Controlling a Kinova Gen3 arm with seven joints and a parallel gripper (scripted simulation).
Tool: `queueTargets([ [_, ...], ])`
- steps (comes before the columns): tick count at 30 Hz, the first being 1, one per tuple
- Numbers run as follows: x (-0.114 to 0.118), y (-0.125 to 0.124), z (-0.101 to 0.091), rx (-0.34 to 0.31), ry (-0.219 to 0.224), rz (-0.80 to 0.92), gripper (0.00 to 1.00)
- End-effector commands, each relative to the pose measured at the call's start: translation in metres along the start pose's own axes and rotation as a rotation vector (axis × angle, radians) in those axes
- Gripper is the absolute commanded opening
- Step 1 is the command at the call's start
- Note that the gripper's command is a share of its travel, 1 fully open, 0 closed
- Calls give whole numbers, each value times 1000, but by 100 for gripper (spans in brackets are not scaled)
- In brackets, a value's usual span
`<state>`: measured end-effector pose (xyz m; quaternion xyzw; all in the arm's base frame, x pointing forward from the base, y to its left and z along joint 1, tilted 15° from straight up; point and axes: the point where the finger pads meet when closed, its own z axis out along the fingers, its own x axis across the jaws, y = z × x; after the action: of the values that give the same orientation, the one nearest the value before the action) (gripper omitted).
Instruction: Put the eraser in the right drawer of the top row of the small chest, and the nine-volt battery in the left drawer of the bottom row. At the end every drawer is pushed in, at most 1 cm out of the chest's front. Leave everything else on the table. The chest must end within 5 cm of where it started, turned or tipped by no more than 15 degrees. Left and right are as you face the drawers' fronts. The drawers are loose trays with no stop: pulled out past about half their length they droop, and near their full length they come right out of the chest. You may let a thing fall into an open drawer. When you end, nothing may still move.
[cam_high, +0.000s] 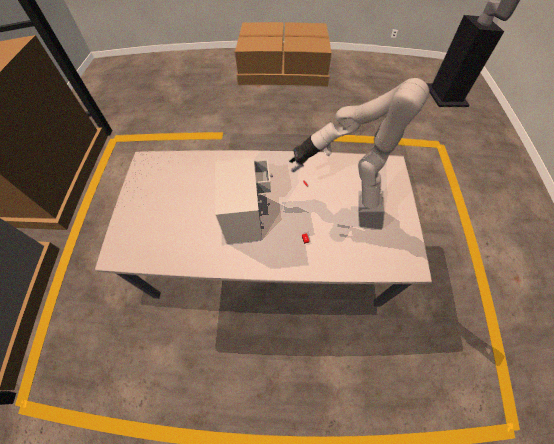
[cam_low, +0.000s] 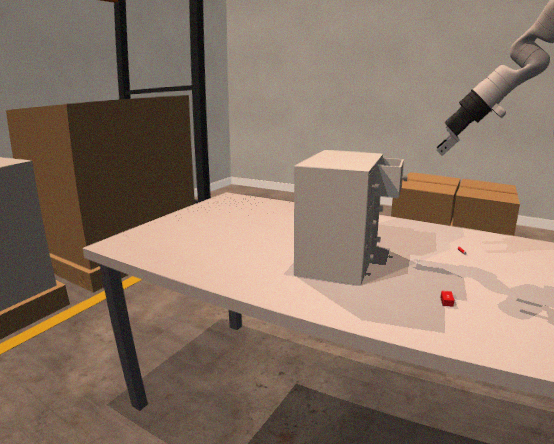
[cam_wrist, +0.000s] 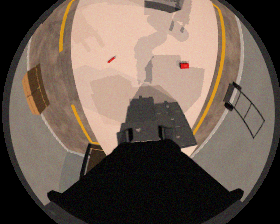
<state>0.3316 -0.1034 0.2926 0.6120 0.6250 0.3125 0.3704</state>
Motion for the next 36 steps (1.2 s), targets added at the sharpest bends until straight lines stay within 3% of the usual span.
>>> queueTargets([
  [1,3,-2,-1,2,6,3,100],
  [36,1,3,-3,42,3,0,100],
])
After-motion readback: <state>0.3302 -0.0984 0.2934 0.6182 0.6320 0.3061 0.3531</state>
